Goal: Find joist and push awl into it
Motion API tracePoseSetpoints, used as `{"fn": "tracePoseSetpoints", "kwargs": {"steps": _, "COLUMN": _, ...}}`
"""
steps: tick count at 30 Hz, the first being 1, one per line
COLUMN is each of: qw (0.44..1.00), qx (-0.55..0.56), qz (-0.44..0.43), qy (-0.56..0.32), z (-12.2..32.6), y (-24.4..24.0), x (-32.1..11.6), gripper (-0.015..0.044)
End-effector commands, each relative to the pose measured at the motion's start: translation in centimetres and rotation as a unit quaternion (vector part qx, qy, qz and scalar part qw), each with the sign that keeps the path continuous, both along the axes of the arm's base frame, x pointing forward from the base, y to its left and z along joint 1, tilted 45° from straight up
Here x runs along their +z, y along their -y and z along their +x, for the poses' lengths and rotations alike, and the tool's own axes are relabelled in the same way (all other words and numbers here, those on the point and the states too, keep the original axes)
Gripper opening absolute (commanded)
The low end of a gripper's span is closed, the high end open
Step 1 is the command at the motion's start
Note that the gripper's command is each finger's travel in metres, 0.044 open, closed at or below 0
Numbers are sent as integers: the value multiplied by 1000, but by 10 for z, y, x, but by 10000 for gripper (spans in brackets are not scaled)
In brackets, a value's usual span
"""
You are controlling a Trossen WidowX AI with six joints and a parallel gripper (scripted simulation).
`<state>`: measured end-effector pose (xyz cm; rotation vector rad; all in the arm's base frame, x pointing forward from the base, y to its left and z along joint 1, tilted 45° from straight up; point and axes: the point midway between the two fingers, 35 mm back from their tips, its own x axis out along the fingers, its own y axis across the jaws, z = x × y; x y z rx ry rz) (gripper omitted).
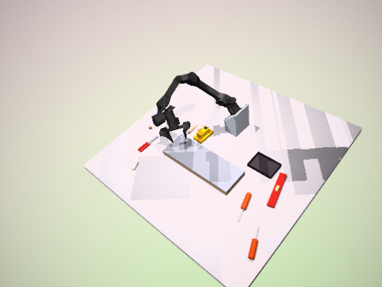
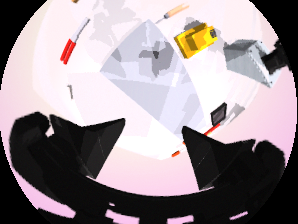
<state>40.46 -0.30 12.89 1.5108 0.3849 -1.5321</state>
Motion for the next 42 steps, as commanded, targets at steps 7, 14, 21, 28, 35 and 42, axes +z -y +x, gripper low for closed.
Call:
{"fn": "tracePoseSetpoints", "kwargs": {"steps": 7, "qw": 973, "qx": 210, "qz": -72, "qy": -65, "z": -32, "y": 27, "x": 3, "gripper": 440}}
{"fn": "tracePoseSetpoints", "kwargs": {"steps": 14, "qw": 863, "qx": 445, "qz": -172, "qy": -167, "z": -80, "y": 57, "x": -3, "gripper": 440}}
{"fn": "tracePoseSetpoints", "kwargs": {"steps": 21, "qw": 761, "qx": 559, "qz": -227, "qy": -237, "z": -111, "y": 73, "x": -12, "gripper": 440}}
{"fn": "tracePoseSetpoints", "kwargs": {"steps": 28, "qw": 666, "qx": 632, "qz": -264, "qy": -294, "z": -137, "y": 83, "x": -22, "gripper": 440}}
{"fn": "tracePoseSetpoints", "kwargs": {"steps": 35, "qw": 558, "qx": 692, "qz": -291, "qy": -354, "z": -163, "y": 93, "x": -35, "gripper": 440}}
{"fn": "tracePoseSetpoints", "kwargs": {"steps": 42, "qw": 439, "qx": 736, "qz": -309, "qy": -413, "z": -189, "y": 101, "x": -51, "gripper": 440}}
